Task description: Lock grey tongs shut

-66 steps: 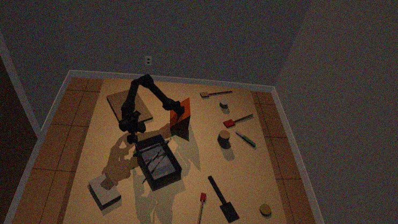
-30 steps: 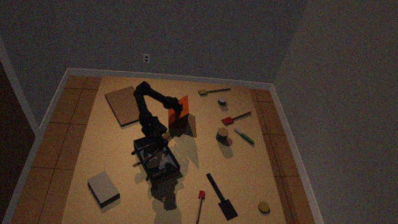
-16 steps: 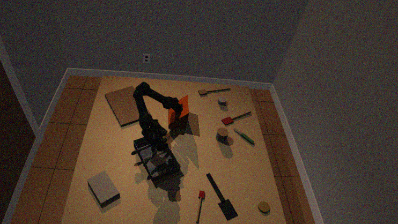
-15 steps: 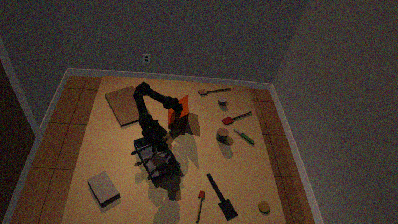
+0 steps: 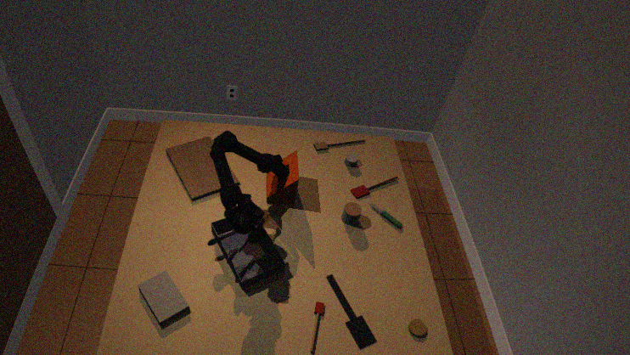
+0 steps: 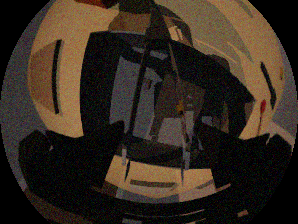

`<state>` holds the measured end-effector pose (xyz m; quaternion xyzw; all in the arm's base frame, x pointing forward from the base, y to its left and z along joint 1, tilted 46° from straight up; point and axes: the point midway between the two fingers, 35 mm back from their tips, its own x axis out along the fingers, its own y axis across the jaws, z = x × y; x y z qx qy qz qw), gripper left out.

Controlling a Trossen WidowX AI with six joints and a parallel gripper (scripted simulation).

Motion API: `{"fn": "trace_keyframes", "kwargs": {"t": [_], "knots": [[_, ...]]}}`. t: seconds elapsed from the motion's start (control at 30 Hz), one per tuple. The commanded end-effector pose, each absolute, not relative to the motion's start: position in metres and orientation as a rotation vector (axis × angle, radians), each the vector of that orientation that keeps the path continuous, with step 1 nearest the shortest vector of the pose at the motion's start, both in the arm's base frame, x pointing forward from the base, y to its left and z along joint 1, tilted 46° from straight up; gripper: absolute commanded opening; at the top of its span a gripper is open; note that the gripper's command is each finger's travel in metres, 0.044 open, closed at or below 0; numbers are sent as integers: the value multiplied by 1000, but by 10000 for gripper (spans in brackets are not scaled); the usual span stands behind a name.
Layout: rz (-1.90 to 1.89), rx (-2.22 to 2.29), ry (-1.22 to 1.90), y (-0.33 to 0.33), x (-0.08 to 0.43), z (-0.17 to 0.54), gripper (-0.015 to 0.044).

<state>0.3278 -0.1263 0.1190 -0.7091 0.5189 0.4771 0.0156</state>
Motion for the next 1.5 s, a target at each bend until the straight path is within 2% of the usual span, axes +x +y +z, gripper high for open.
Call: {"fn": "trace_keyframes", "kwargs": {"t": [0.0, 0.73, 0.83, 1.47], "knots": [[1497, -2201, 1616, -131, 325, 113, 440], [1494, -2204, 1623, -154, 321, 92, 440], [1482, -2207, 1625, -153, 323, 96, 361], [1482, -2207, 1625, -153, 323, 96, 235]]}}
